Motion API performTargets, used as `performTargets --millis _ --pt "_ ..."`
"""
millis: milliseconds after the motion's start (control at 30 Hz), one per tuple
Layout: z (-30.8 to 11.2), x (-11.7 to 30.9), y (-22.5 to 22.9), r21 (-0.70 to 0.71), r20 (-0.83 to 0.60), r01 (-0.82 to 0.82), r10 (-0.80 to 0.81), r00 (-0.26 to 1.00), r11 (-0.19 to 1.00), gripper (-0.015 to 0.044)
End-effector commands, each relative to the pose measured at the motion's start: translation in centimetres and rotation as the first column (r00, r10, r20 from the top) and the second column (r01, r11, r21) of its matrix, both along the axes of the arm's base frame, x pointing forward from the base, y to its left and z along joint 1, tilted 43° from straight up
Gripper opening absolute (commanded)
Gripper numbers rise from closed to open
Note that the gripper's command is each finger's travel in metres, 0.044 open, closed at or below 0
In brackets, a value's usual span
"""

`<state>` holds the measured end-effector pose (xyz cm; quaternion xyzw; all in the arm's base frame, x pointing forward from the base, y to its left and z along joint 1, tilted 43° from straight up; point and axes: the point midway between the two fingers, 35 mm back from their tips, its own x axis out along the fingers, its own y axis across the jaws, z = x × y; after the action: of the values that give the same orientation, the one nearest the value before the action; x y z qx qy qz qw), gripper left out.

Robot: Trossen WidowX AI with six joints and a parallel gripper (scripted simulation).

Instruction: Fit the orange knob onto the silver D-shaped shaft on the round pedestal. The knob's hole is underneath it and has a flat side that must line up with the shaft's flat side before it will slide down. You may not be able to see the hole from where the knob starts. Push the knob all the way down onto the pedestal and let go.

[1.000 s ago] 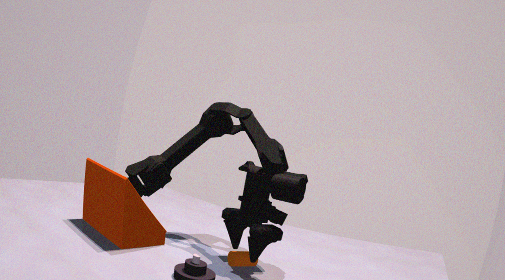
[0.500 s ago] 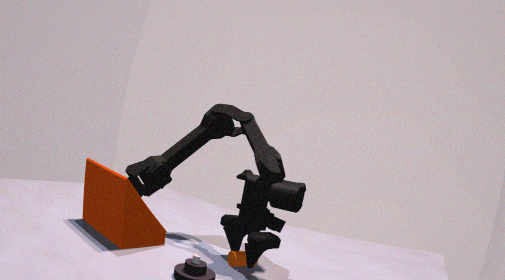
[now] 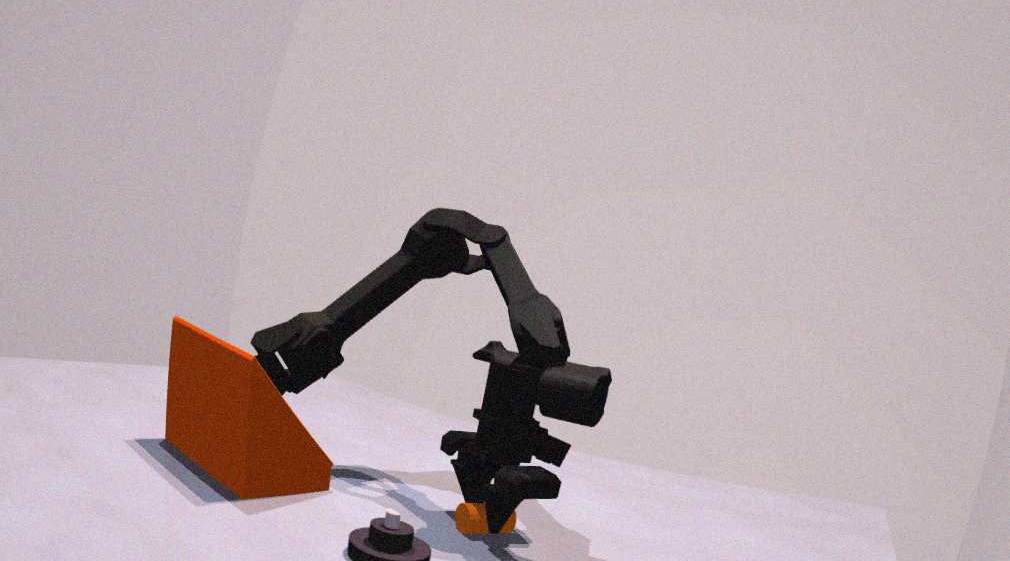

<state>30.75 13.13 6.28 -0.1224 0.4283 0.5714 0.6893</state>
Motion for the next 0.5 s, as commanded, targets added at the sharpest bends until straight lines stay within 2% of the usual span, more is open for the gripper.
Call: performTargets --millis 0,233,467 --pt "0.02 0.00 0.08 0.005 -0.004 0.004 -0.004 1.000 1.000 0.0227" --pt "0.02 0.00 0.08 0.005 -0.004 0.004 -0.004 1.000 1.000 0.0181" --pt "0.53 0.03 -0.47 0.005 -0.004 0.004 -0.004 1.000 1.000 0.0181"
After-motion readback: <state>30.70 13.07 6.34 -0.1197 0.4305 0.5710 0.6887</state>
